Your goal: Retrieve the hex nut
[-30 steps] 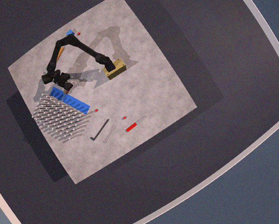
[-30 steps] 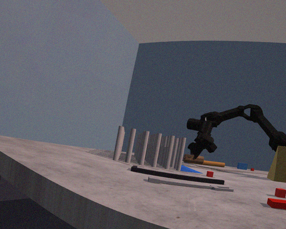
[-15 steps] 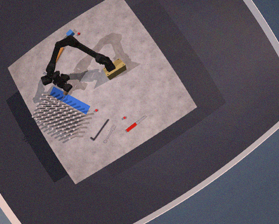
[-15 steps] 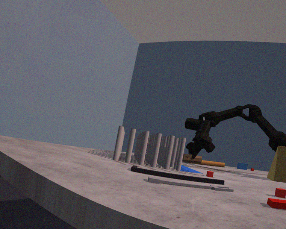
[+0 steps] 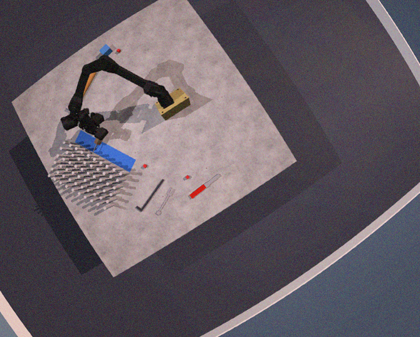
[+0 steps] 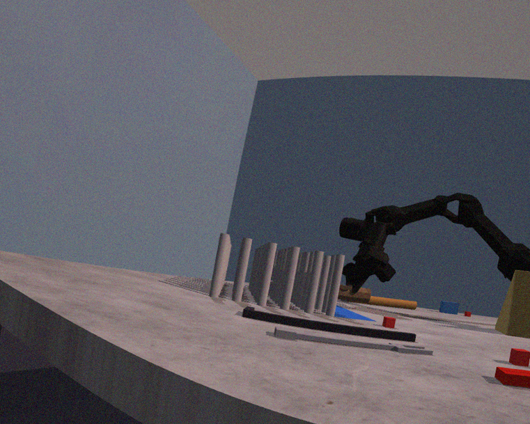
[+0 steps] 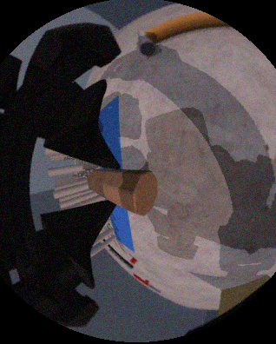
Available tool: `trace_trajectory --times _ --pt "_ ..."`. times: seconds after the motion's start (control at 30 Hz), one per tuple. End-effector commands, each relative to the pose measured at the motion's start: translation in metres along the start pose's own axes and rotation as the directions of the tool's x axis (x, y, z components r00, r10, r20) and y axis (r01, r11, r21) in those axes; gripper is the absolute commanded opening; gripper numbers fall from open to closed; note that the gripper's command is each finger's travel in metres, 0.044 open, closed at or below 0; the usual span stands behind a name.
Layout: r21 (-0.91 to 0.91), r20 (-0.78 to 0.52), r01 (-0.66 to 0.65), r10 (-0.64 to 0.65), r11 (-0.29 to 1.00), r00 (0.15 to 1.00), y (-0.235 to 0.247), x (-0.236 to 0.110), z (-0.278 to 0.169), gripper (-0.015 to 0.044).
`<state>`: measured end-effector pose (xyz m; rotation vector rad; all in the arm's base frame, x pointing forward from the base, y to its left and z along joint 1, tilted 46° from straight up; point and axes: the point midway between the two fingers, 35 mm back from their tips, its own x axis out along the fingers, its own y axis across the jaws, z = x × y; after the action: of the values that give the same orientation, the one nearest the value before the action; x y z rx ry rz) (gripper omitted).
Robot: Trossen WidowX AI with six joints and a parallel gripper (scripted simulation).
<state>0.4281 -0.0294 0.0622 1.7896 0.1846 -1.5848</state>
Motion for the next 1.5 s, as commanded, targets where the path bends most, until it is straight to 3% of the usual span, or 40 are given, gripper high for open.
trace_trajectory --times 0.0,1.47 --pt "0.004 -0.007 -0.006 0.006 1.0 1.0 0.0 -0.002 -0.005 0.0" --pt "-0.002 -0.005 -0.005 0.005 1.0 1.0 0.003 0.017 -0.004 0.0"
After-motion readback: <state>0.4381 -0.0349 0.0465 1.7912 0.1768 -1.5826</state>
